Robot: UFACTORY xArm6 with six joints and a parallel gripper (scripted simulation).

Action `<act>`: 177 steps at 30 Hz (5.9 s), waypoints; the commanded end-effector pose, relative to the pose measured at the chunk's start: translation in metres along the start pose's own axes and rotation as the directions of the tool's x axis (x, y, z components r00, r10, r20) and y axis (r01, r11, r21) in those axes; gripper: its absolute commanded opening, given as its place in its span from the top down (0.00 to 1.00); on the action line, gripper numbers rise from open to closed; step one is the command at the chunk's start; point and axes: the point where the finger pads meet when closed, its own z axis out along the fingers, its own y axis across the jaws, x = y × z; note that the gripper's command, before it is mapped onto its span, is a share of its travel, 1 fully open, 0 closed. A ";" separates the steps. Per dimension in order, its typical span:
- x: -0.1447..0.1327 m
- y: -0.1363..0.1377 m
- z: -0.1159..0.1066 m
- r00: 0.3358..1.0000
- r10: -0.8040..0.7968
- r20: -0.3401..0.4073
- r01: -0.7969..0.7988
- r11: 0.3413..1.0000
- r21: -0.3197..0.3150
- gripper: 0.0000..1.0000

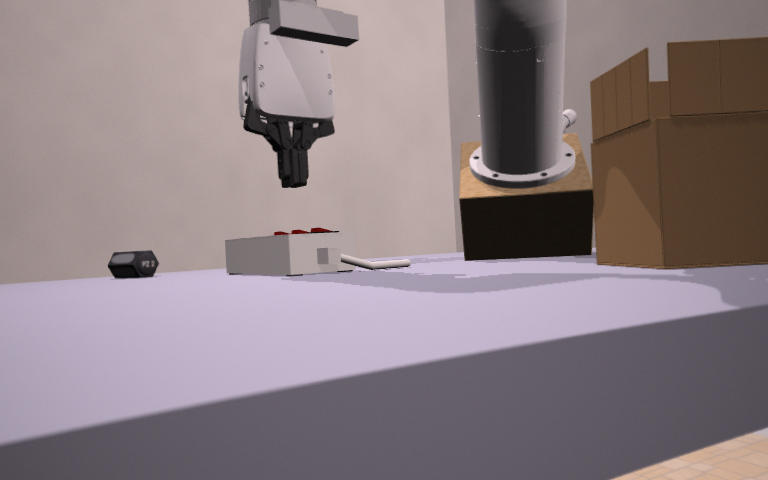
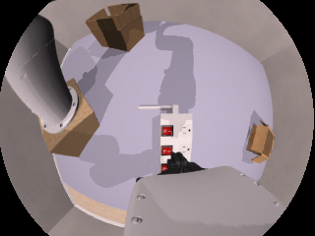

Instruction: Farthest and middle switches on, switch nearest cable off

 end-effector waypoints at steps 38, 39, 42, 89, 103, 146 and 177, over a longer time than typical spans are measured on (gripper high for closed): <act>-0.001 0.001 0.033 1.000 -0.001 0.002 0.001 1.000 -0.002 1.00; -0.001 0.001 0.035 1.000 -0.001 0.002 0.001 1.000 -0.002 1.00; -0.001 0.001 0.037 1.000 -0.001 0.002 0.001 1.000 -0.002 1.00; -0.001 0.001 0.044 1.000 -0.001 0.002 0.001 1.000 -0.002 1.00; -0.001 0.001 0.044 1.000 -0.001 0.002 0.001 1.000 -0.002 1.00; -0.002 0.002 0.044 1.000 -0.001 0.002 0.001 1.000 -0.002 1.00; -0.002 0.002 0.044 1.000 -0.001 0.002 0.001 1.000 -0.002 1.00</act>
